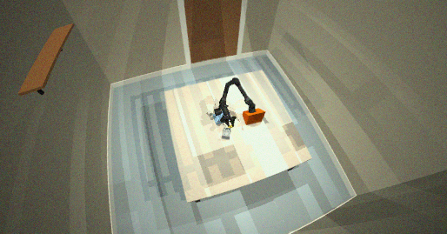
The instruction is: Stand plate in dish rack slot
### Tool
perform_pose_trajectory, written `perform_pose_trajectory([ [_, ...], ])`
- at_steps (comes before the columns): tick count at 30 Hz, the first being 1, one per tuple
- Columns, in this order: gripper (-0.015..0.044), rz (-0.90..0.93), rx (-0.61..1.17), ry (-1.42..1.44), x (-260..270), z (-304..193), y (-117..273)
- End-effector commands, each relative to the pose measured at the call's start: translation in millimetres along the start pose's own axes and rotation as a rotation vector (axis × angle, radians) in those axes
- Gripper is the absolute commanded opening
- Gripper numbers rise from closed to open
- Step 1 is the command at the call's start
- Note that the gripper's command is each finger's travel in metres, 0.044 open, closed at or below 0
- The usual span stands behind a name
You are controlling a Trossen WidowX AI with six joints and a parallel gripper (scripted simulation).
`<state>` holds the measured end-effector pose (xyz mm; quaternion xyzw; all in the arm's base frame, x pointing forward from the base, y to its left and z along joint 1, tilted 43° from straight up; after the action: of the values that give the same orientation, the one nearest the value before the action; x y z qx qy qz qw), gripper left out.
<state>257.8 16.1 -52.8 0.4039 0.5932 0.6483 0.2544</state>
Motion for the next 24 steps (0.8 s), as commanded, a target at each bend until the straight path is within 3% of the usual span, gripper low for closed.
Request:
perform_pose_trajectory([
  [1,0.0,0.034,-0.051,0.069,-1.0,-3.8,-3.5],
  [24,0.0,0.006,-0.456,0.55,-21.6,-15.1,-4.7],
])
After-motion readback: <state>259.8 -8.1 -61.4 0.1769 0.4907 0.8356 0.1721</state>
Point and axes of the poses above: the point midway between the two fingers, 35 mm back from their tips, its own y axis back along the fingers, its own x axis across the jaws, z = x × y, the point moved 1 cm from there along y, back along the fingers, and after that the axes turned 7 degrees about y, right-handed, at the moved point
